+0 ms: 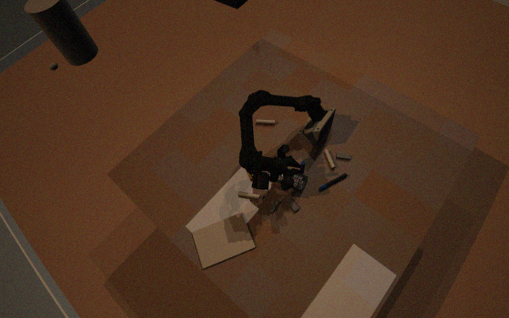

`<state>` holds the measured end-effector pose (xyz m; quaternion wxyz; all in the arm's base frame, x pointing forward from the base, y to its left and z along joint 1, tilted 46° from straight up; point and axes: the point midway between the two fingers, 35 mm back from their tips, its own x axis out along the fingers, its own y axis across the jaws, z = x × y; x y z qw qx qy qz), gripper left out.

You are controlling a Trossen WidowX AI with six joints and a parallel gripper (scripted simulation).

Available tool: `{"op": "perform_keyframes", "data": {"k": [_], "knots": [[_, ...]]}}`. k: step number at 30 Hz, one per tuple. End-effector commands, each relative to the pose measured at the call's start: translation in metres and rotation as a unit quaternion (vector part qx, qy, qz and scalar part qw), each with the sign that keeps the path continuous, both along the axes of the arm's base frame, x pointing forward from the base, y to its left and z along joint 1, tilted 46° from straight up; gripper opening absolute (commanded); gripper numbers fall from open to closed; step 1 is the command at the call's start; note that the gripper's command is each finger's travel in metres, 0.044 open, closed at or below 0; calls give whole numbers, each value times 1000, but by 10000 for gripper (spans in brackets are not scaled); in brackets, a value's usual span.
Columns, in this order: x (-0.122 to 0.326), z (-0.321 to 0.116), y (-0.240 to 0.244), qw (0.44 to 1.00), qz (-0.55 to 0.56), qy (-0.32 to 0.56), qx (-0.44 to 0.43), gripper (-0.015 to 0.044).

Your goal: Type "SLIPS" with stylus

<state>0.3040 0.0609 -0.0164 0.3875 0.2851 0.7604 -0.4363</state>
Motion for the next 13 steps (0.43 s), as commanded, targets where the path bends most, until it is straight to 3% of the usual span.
{"op": "perform_keyframes", "data": {"k": [1, 13], "knots": [[1, 10, 10, 1000, -1, -5, 2, 81], [0, 7, 10, 1000, 6, -5, 2, 81]]}}
